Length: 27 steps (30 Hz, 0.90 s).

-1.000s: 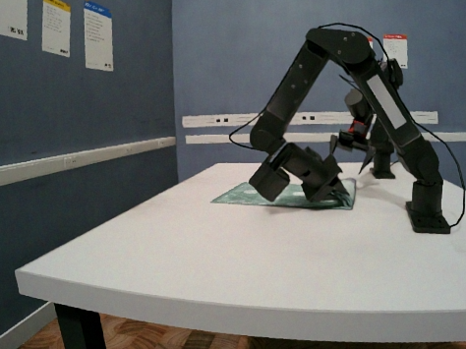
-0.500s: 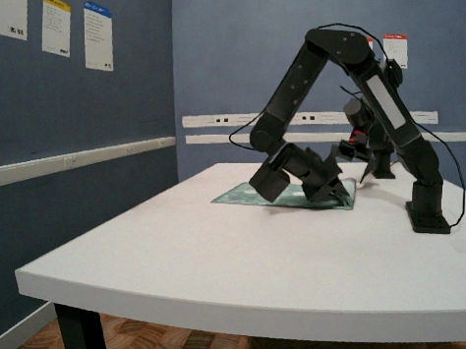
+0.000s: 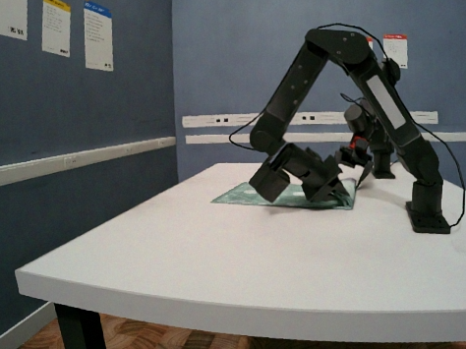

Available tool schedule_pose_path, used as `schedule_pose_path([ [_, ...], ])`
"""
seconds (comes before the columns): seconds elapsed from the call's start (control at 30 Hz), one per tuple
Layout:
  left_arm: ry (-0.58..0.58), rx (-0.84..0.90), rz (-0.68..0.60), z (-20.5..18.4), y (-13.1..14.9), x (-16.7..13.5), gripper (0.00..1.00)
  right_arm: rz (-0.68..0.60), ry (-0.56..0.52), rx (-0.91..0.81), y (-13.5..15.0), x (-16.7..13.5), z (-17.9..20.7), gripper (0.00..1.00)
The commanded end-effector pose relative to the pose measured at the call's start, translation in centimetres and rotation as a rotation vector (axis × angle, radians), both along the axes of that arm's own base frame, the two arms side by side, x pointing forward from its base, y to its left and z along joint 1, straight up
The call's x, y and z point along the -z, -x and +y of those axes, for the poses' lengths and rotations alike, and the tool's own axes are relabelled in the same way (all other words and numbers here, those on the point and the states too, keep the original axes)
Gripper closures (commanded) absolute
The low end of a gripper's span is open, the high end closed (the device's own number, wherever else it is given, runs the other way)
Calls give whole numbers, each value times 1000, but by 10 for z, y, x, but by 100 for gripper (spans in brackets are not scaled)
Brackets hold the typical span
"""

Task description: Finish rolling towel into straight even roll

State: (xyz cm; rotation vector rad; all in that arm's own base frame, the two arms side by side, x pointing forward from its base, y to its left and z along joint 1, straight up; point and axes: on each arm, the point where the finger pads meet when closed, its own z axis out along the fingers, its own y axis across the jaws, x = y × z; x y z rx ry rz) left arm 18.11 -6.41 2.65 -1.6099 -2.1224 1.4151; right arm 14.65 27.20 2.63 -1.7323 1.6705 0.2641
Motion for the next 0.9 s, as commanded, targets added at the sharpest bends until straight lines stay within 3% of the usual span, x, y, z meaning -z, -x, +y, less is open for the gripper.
schedule_pose_path([
  [0.0, -9, 13, -27, 1, -7, 4, 87, -3, -16, -4, 1, 1, 3, 32],
  [0.2, -9, 13, -27, 1, -7, 4, 87, -3, -16, -4, 1, 1, 3, 57],
  [0.37, -9, 13, -27, 1, -7, 4, 87, -3, -16, -4, 1, 1, 3, 69],
  [0.87, -9, 13, -27, 1, -7, 4, 87, -3, -16, -4, 1, 1, 3, 82],
])
